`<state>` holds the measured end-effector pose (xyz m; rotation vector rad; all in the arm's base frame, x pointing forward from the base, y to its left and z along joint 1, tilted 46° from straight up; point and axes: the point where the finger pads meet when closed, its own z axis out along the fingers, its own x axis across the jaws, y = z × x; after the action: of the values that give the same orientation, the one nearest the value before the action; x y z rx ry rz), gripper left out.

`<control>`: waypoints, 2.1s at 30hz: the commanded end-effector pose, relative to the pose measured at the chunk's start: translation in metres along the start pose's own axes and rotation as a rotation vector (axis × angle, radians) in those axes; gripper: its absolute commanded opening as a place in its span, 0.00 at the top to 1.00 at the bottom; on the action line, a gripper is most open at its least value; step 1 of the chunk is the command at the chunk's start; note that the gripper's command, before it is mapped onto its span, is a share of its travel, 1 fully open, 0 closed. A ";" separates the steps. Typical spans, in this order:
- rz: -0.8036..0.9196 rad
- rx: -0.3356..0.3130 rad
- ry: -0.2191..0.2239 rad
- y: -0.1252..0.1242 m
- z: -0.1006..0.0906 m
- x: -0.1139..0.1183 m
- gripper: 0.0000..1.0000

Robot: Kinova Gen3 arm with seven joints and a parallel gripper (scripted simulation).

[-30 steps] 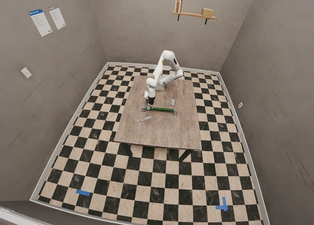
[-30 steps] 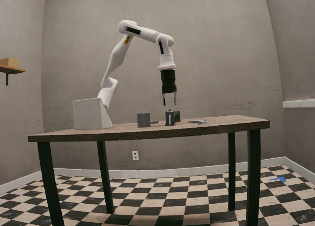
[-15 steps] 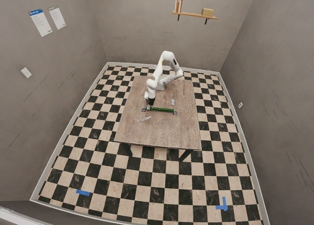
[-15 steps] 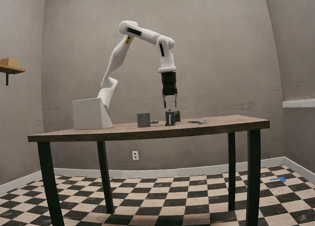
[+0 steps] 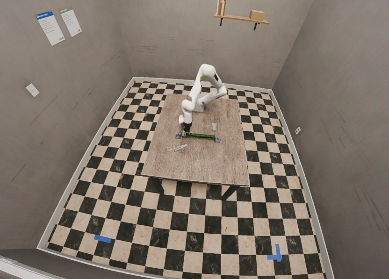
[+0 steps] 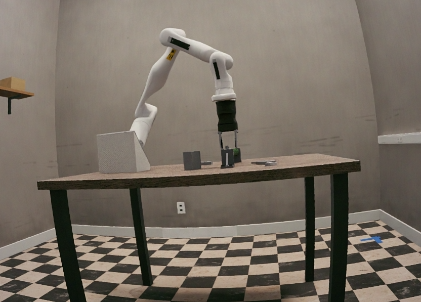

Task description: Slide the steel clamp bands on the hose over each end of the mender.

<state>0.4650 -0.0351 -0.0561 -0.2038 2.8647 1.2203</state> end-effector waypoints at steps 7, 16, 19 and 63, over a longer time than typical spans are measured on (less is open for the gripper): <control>-0.002 -0.008 0.010 0.003 0.029 0.002 0.00; -0.002 -0.008 0.010 0.003 0.030 0.002 0.00; -0.002 -0.008 0.010 0.003 0.030 0.002 0.00; -0.002 -0.008 0.010 0.003 0.030 0.003 0.25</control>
<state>0.4606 -0.0109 -0.0754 -0.2144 2.8683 1.2369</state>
